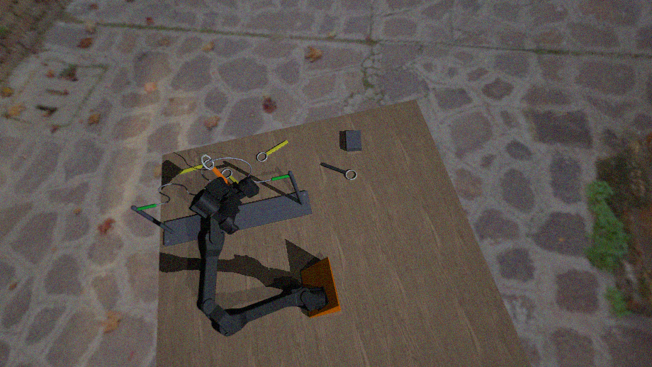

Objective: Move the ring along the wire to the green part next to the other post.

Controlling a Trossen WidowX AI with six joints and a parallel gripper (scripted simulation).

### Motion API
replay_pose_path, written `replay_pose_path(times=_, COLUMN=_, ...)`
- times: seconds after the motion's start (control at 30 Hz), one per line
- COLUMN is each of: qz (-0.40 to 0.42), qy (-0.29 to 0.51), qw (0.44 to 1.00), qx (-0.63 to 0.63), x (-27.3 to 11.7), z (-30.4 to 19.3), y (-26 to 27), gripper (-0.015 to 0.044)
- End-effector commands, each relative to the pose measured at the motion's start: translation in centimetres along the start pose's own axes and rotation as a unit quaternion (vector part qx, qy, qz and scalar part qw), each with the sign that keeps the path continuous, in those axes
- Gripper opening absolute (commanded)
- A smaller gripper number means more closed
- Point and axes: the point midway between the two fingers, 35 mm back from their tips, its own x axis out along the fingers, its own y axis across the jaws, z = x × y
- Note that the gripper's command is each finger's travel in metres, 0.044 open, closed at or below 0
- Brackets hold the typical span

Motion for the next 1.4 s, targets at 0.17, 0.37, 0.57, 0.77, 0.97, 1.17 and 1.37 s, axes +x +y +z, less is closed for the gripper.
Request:
replay_pose_path(times=0.17, qz=0.03, qy=-0.003, qw=0.998, qx=0.055, x=0.2, z=-0.3, y=0.3, gripper=-0.015)
replay_pose_path(times=0.37, qz=0.048, qy=-0.008, qw=0.995, qx=0.088, x=0.2, z=-0.2, y=0.5, gripper=-0.015)
replay_pose_path(times=0.57, qz=0.065, qy=-0.012, qw=0.991, qx=0.12, x=0.2, z=-0.2, y=0.7, gripper=-0.015)
replay_pose_path(times=0.77, qz=0.083, qy=-0.016, qw=0.985, qx=0.152, x=0.2, z=-0.1, y=0.9, gripper=-0.015)
replay_pose_path(times=0.97, qz=0.101, qy=-0.021, qw=0.978, qx=0.184, x=0.2, z=-0.1, y=1.1, gripper=-0.015)
replay_pose_path(times=1.17, qz=0.118, qy=-0.025, qw=0.969, qx=0.216, x=0.2, z=0.0, y=1.3, gripper=-0.015)
replay_pose_path(times=1.37, qz=0.135, qy=-0.029, qw=0.959, qx=0.247, x=0.1, z=0.1, y=1.5, gripper=-0.015)
